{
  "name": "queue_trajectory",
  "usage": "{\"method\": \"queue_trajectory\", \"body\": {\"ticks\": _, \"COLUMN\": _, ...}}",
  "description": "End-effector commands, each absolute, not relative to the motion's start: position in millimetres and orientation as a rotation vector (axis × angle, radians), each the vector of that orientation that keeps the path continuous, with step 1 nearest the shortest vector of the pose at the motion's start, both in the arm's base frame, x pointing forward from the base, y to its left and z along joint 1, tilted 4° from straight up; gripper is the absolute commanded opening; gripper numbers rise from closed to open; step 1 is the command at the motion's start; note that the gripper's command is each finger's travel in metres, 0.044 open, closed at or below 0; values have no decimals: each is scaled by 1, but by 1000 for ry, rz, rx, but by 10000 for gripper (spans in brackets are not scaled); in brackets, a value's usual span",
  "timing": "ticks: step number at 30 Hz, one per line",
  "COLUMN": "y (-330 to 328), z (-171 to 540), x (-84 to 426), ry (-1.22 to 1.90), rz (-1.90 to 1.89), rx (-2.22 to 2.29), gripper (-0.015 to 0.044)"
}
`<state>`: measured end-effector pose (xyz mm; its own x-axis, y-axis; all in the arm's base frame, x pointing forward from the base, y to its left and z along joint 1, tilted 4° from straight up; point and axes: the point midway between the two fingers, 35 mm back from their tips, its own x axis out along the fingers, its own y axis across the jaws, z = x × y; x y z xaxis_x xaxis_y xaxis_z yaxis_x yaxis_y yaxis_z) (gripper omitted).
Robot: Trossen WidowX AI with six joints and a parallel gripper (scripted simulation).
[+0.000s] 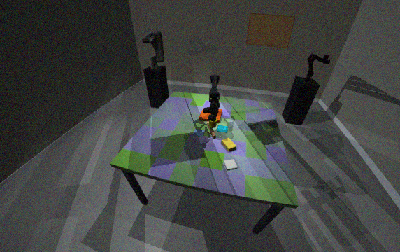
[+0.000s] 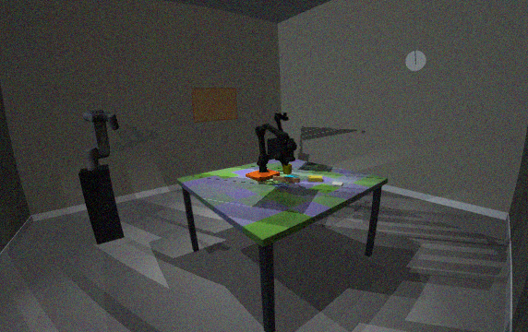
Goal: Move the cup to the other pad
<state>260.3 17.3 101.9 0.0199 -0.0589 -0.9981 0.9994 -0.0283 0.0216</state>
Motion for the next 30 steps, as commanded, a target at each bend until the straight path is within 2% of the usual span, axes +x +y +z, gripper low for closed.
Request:
{"method": "queue_trajectory", "body": {"ticks": 1, "y": 24, "z": 102, "x": 256, "ry": 1131, "rz": -1246, "rx": 1198, "gripper": 0}}
{"method": "queue_trajectory", "body": {"ticks": 30, "y": 72, "z": 99, "x": 231, "ry": 1136, "rz": -1246, "rx": 1200, "gripper": 0}}
